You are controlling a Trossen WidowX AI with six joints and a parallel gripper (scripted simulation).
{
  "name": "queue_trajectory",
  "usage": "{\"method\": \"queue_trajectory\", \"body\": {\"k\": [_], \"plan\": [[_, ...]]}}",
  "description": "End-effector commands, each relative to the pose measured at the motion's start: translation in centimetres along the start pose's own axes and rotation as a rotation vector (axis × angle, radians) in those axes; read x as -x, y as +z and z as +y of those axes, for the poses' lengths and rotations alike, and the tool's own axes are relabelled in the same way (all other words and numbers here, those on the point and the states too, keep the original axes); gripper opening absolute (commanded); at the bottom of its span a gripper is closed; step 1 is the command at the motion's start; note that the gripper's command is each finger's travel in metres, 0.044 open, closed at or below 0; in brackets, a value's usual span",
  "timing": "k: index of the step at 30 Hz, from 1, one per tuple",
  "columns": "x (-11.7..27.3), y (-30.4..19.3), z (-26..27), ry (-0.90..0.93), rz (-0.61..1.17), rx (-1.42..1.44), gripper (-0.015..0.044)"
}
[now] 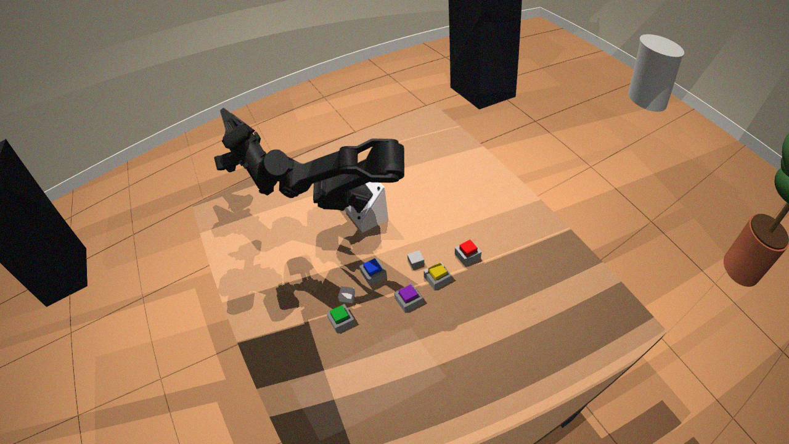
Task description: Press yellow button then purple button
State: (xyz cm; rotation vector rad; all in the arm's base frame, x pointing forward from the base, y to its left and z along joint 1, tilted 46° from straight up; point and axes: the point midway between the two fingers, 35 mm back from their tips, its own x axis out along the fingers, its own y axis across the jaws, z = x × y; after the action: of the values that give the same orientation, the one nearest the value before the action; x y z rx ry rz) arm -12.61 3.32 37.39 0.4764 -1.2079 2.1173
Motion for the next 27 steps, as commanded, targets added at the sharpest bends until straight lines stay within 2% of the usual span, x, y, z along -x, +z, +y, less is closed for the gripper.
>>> {"method": "queue_trajectory", "body": {"k": [1, 4, 9, 14, 20, 27], "plan": [[0.0, 0.0, 0.0, 0.000, 0.003, 0.000, 0.0400], [-0.1, -0.7, 0.0, 0.003, 0.046, -0.004, 0.0400], [-0.3, 4.9, 3.1, 0.204, -0.146, -0.143, 0.0400], [1.8, 11.5, 5.8, 0.436, -0.348, -0.286, 0.0400], [7.3, 18.7, 7.4, 0.730, -0.580, -0.432, 0.0400], [17.0, 24.7, 6.4, 1.089, -0.834, -0.546, 0.0400]]}}
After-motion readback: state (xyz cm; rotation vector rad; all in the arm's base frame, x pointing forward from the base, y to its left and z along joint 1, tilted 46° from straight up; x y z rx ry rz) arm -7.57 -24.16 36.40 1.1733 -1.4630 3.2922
